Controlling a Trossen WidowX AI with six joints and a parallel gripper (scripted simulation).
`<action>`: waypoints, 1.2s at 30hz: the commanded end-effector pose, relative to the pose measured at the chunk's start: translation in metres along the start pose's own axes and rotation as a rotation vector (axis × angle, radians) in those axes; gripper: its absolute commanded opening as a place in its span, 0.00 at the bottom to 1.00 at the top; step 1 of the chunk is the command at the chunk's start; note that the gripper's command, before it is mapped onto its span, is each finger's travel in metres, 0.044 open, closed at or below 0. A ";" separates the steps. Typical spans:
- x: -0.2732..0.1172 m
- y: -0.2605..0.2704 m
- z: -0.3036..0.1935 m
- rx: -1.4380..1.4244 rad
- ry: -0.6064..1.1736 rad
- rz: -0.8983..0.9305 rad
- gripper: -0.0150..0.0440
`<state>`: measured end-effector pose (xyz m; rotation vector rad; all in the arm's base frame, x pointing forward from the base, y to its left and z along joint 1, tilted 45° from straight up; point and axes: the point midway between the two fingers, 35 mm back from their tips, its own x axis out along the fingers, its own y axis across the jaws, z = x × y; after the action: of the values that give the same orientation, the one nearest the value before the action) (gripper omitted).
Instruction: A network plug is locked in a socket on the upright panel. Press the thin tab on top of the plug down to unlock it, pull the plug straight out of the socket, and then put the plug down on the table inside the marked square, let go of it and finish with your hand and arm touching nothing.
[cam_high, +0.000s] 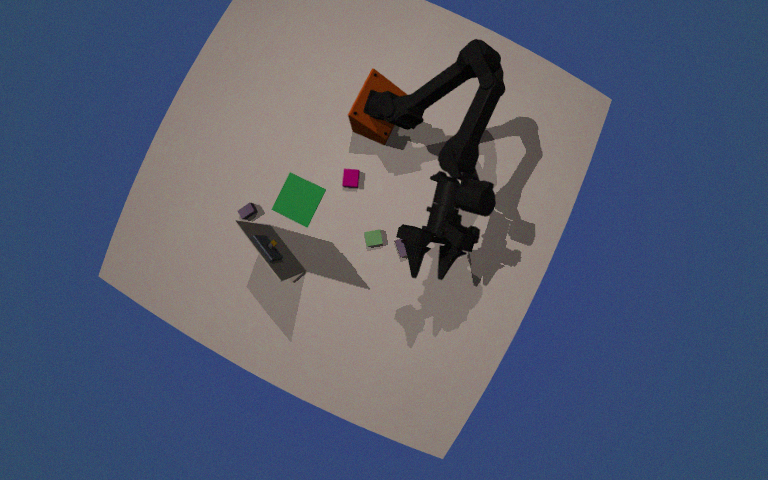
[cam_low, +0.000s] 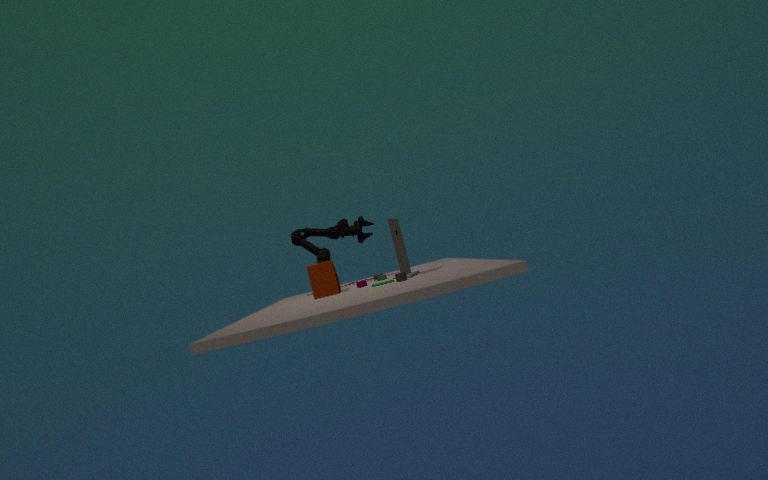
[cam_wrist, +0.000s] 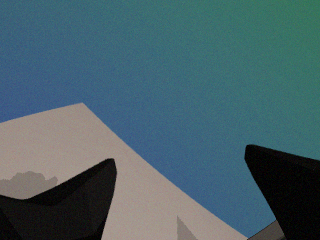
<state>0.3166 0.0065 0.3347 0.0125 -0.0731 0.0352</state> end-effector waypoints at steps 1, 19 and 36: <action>0.001 -0.001 -0.002 -0.004 0.004 -0.005 0.89; -0.015 -0.097 -0.191 -0.513 0.553 -0.390 0.52; -0.045 -0.131 -0.251 -0.710 0.809 -0.462 0.52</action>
<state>0.2894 -0.1195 0.0805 -0.6880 0.7270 -0.4467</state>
